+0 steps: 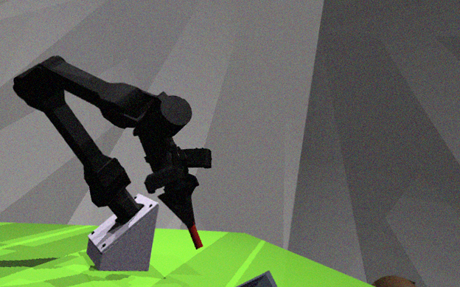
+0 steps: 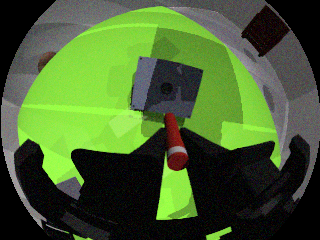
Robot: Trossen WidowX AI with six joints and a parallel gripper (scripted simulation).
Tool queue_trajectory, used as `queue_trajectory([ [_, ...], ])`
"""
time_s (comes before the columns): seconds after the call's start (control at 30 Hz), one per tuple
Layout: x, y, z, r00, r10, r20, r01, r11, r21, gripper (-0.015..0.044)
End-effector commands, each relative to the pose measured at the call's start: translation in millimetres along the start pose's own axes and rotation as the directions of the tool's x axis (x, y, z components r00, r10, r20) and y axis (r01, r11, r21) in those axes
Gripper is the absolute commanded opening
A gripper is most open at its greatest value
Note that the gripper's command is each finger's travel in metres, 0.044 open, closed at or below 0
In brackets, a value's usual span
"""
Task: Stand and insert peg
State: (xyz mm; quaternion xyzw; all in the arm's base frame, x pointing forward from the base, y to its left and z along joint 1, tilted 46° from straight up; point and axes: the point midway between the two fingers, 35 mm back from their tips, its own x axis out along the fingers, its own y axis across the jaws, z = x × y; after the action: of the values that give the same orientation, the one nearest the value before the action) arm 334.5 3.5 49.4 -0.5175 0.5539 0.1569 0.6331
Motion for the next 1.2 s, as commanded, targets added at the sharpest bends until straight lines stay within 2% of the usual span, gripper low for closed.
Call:
queue_trajectory([
  [0.0, 2, 2, 7, 1.0, 0.0, 0.027, 0.0, 1.0, -0.026, 0.0],
  [1.17, 52, -1, 21, 0.998, -0.01, 0.062, 0.013, 0.998, -0.054, 0.0],
])
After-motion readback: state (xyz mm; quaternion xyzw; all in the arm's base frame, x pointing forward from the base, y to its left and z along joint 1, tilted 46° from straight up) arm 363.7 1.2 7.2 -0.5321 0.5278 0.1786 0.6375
